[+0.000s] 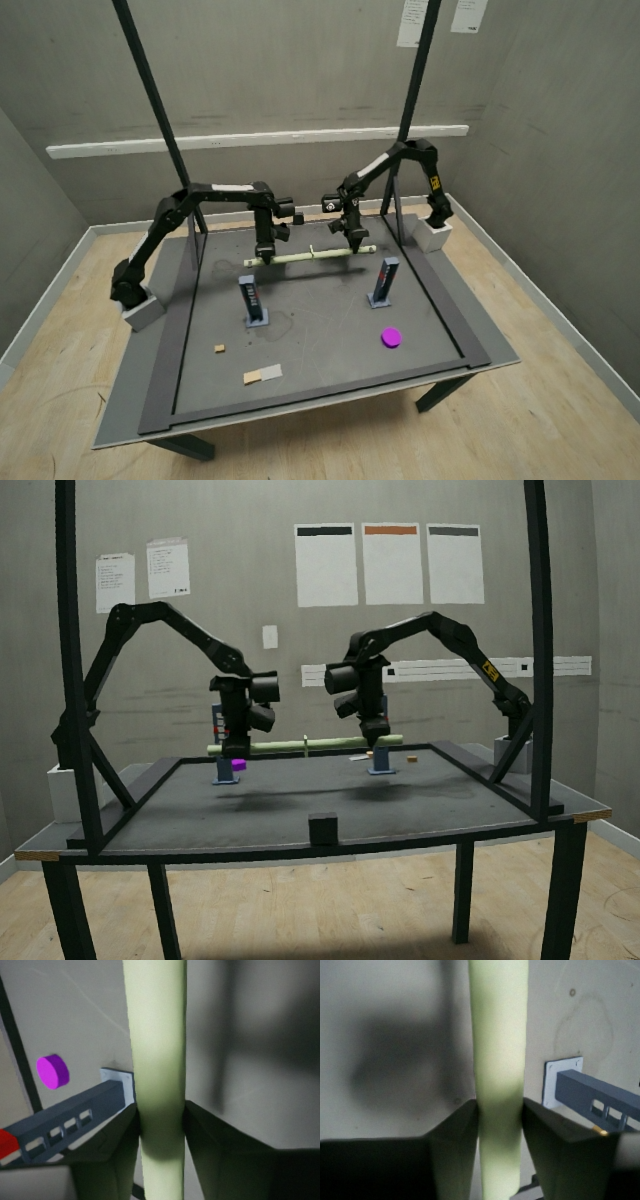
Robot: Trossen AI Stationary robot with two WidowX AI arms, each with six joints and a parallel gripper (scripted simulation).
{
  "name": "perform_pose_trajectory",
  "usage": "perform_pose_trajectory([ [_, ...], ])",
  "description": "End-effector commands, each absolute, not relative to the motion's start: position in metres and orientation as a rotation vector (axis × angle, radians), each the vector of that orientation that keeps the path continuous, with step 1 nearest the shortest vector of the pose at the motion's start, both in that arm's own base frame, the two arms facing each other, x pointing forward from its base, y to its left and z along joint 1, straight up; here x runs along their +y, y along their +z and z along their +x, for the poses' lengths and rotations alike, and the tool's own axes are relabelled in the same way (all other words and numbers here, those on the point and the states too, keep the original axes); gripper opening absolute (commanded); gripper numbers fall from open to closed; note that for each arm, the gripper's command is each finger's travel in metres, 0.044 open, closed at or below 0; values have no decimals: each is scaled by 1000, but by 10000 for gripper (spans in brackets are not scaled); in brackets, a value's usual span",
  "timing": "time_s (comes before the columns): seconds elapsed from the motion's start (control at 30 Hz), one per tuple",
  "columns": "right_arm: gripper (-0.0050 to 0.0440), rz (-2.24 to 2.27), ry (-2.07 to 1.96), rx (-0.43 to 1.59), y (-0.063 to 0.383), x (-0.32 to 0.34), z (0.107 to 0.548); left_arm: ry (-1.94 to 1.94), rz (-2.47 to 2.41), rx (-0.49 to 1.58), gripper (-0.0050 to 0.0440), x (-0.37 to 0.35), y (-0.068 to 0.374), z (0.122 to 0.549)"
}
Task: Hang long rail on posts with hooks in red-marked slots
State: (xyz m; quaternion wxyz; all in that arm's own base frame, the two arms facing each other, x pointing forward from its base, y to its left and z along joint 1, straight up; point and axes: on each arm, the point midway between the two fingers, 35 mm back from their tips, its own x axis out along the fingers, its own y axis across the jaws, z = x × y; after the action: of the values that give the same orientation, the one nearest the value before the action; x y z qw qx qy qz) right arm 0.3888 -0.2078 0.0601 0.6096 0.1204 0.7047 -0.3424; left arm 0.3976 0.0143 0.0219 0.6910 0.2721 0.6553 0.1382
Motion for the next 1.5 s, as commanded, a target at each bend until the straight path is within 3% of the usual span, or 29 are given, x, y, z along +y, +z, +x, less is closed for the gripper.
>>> perform_pose_trajectory([
  [0.0,-50,278,-805,1574,86,-221,382,305,606,1430,-50,22,40,401],
  [0.57,-50,278,-806,1575,87,-226,379,305,606,1430,-50,28,42,402],
  [1.47,-50,274,-809,1575,105,-281,340,309,610,1428,-50,94,61,410],
])
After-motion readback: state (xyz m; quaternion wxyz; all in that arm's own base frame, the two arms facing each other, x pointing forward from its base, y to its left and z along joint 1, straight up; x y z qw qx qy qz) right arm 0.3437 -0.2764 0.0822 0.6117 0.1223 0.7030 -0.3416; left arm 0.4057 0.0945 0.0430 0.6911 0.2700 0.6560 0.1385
